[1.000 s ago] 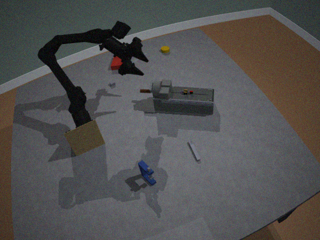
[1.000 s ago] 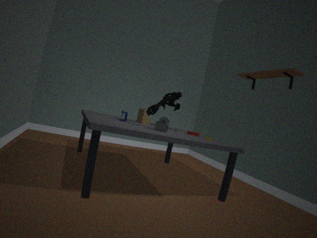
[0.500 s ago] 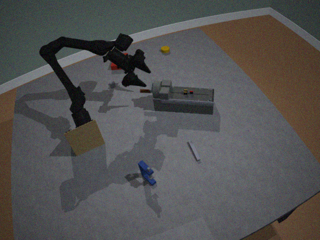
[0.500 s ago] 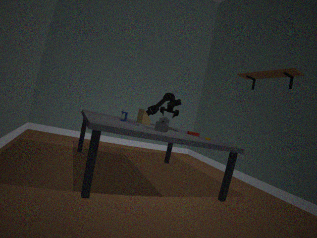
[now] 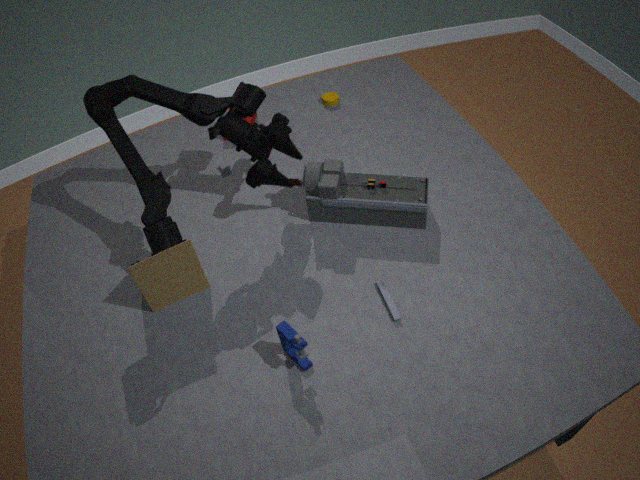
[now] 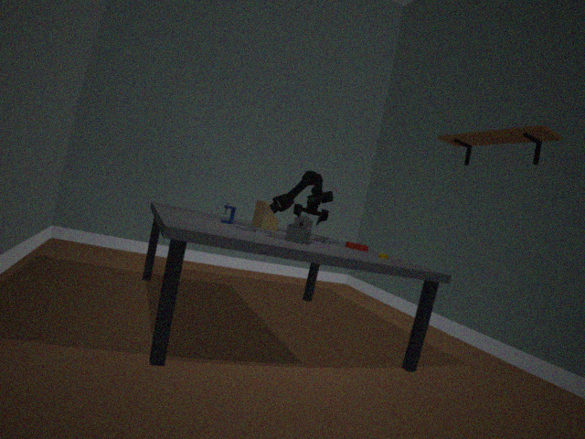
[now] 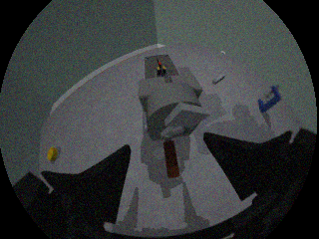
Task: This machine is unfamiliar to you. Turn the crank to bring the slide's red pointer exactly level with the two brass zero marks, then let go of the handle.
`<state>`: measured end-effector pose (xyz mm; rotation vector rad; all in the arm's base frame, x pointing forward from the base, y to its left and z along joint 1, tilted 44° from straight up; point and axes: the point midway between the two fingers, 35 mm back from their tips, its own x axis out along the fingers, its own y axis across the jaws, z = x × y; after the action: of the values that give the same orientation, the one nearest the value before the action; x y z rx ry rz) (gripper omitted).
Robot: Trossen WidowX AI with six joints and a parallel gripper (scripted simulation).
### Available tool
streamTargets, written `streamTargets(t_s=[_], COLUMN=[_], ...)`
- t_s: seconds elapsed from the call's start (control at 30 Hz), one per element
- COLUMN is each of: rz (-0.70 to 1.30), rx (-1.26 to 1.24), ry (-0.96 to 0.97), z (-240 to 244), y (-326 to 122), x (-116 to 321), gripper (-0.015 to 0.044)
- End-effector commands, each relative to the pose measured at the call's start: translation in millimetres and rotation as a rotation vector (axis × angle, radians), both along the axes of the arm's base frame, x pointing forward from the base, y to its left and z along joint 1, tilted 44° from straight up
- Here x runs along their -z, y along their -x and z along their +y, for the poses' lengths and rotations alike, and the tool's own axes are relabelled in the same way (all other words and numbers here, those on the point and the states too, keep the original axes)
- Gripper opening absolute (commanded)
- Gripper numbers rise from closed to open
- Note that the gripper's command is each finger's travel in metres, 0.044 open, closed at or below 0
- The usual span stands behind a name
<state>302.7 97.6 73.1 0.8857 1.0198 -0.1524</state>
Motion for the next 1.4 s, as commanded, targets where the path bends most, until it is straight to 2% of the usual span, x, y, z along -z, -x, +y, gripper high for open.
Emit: streamTargets(t_s=[0.0,1.0,1.37], rz=[0.008,0.008,0.008], rx=[0.007,0.007,0.007], ry=[0.003,0.000,0.000], z=[4,36,36], y=[1,7,7], x=[7,40,40], gripper=[0.0440,0.0440,0.0151])
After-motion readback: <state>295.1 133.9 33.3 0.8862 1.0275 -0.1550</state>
